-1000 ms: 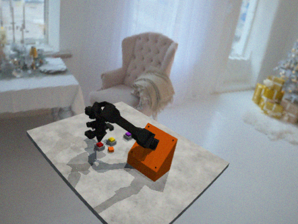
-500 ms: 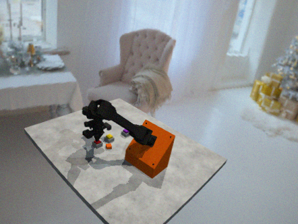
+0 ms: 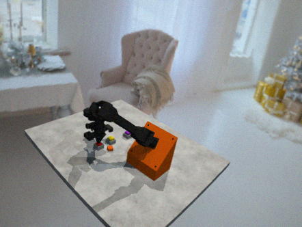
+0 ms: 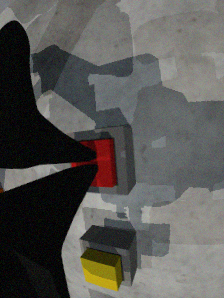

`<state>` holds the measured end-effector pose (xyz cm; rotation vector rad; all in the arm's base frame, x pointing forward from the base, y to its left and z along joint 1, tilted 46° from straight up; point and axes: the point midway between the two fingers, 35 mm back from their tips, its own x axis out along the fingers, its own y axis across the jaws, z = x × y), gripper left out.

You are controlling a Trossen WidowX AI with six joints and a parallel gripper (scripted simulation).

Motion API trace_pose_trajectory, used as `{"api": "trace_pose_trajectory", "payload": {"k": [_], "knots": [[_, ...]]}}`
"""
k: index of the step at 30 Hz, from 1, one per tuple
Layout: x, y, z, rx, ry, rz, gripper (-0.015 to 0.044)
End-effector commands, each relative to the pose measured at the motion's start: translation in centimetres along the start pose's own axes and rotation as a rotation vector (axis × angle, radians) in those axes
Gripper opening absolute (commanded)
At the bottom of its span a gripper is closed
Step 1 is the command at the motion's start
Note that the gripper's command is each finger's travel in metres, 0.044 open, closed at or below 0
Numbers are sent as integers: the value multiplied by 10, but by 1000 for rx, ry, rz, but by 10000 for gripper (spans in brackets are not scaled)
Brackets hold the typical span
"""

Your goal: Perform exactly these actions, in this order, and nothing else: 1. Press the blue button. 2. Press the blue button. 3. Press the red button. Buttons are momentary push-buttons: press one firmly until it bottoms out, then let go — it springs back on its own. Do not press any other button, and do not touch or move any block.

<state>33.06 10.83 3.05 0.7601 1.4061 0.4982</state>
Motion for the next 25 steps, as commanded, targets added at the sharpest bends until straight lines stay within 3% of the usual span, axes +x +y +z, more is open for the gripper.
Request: {"api": "trace_pose_trajectory", "payload": {"k": [1,6,10,19,24,25], "knots": [[1,-2,-1,7,4,-5,20],[-29,-2,-1,7,4,-6,20],[-31,-2,-1,7,4,-6,20],[-88,57,-56,9,5,-6,256],[-93,61,-61,9,6,-6,387],[-93,61,-61,9,6,-6,387]]}}
